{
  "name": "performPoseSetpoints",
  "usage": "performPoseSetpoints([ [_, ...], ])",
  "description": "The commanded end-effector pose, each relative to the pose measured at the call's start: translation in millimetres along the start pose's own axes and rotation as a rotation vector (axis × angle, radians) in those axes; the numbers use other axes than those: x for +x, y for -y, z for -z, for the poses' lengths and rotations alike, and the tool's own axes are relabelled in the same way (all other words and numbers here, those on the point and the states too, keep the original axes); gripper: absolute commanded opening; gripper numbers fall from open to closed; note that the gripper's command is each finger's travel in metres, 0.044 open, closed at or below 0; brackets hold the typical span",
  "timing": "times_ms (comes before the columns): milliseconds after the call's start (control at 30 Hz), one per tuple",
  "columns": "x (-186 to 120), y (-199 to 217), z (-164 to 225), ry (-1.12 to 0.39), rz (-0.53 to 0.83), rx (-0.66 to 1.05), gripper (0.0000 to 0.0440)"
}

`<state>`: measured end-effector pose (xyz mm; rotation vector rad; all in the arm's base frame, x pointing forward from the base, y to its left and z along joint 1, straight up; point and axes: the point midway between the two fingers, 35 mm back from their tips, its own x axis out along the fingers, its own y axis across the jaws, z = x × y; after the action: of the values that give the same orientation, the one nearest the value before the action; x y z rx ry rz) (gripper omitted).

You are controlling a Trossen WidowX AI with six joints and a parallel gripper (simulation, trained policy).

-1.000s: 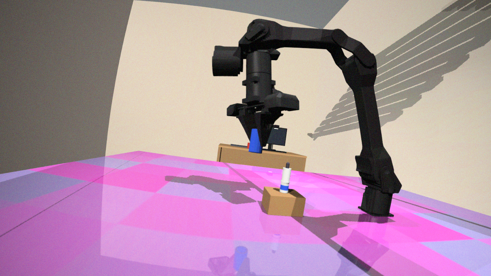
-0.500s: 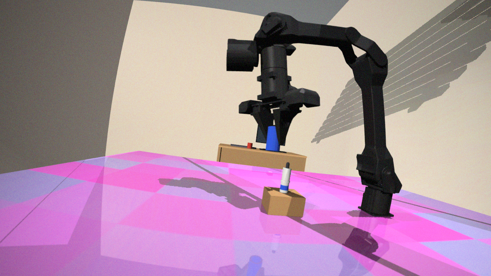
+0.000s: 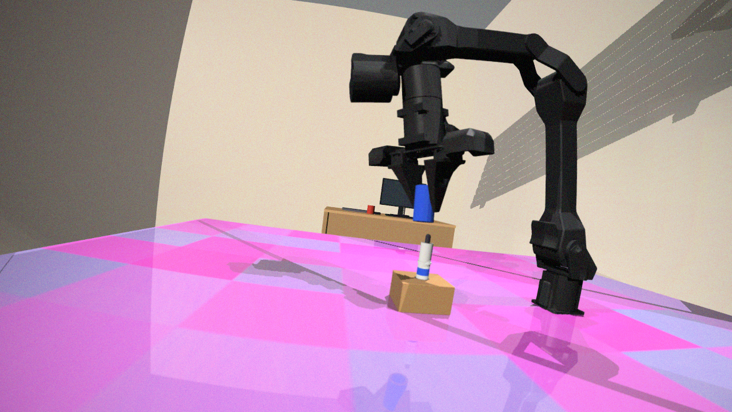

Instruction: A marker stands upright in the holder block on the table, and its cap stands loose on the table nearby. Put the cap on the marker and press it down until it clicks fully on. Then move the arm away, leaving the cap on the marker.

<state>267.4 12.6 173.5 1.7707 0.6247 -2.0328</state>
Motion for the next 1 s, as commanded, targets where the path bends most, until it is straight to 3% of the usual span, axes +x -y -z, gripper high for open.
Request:
performPoseSetpoints([
  [0, 2.4, 2.4, -1.5, -0.002, 0.005, 0.006, 0.0000],
  [967, 51.1, 4.9, -6.3, 0.026, 0.030, -0.042, 0.0000],
])
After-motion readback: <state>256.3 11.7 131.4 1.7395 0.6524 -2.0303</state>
